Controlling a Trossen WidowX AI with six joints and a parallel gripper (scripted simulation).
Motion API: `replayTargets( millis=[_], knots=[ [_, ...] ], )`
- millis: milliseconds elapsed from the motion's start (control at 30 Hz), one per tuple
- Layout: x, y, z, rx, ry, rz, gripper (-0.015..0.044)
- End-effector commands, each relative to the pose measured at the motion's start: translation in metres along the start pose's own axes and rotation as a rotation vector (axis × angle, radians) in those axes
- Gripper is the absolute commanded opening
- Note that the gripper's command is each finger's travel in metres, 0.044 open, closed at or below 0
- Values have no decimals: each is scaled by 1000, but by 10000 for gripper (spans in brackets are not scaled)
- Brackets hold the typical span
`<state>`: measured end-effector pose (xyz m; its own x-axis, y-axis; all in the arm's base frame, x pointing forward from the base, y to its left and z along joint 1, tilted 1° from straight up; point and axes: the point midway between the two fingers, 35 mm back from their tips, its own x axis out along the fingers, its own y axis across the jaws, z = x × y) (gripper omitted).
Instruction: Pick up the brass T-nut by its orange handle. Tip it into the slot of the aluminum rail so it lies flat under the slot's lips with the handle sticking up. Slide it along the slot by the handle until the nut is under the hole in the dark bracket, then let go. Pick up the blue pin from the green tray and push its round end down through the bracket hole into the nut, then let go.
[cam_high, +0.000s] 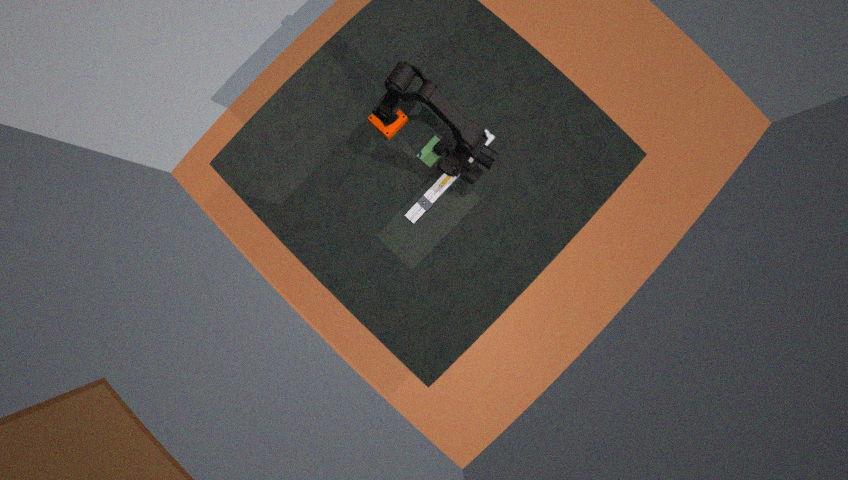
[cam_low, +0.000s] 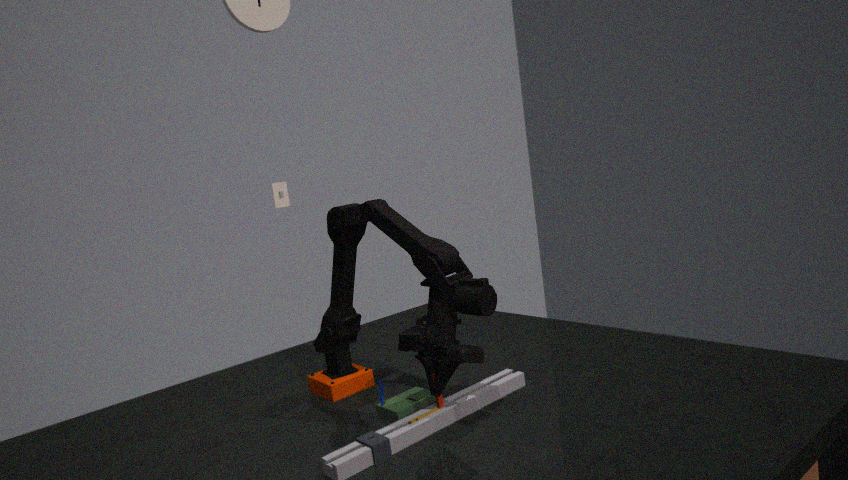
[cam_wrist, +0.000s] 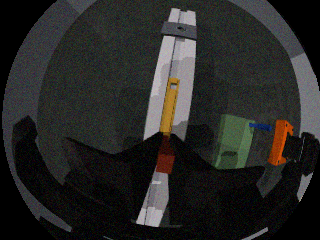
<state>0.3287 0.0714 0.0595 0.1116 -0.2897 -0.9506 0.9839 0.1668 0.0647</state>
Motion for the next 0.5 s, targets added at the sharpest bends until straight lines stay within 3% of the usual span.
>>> replayTargets(
  millis=[0, 467],
  knots=[
    [2, 0, 7, -2, -5, 2, -150],
    [9, 0, 29, -2, -7, 2, -150]
  ],
)
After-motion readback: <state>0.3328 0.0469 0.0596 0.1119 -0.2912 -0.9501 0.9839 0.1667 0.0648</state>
